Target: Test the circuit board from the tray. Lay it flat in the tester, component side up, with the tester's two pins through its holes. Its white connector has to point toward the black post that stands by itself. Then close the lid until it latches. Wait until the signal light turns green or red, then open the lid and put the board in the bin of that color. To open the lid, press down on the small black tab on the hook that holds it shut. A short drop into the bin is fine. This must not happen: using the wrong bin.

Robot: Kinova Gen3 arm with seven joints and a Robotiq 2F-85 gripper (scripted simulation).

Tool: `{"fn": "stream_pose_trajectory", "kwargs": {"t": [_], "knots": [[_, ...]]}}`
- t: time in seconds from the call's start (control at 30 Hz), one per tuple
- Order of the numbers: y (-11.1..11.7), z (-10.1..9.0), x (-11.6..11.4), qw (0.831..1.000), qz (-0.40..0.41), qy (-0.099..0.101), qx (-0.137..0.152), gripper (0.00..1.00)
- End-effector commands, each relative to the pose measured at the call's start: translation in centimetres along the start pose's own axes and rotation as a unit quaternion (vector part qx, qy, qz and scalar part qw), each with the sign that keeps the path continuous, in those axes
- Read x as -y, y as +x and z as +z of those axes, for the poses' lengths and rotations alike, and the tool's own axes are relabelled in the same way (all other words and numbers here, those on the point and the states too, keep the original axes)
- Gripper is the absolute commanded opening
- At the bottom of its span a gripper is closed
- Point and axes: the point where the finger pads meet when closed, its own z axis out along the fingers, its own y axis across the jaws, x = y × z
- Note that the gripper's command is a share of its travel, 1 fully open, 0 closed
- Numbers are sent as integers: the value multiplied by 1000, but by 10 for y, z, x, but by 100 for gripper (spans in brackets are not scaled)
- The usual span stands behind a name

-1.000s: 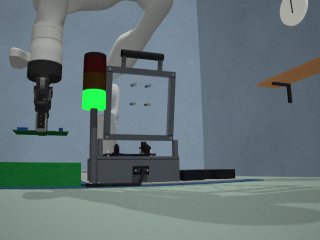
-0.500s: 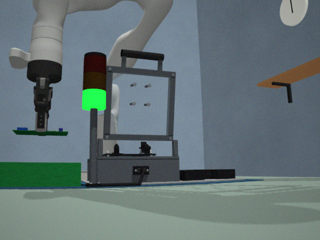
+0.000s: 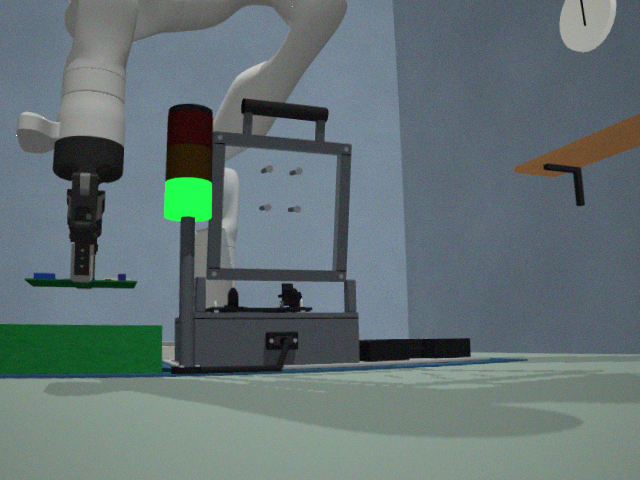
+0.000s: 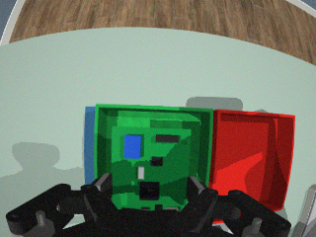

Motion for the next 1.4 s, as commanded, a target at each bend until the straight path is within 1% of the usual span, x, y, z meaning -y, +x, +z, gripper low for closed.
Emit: {"fn": "stream_pose_trajectory", "kwargs": {"t": [0.0,0.5,0.57,0.8,1.03,1.37], "knots": [[1,3,-2,1000,1,-3,0,77],[1,49,-2,1000,1,-3,0,77],[1,49,-2,1000,1,-3,0,77],[1,65,-2,1000,1,-3,0,77],[1,73,-2,1000,1,-3,0,77],[1,74,-2,1000,1,-3,0,77]]}}
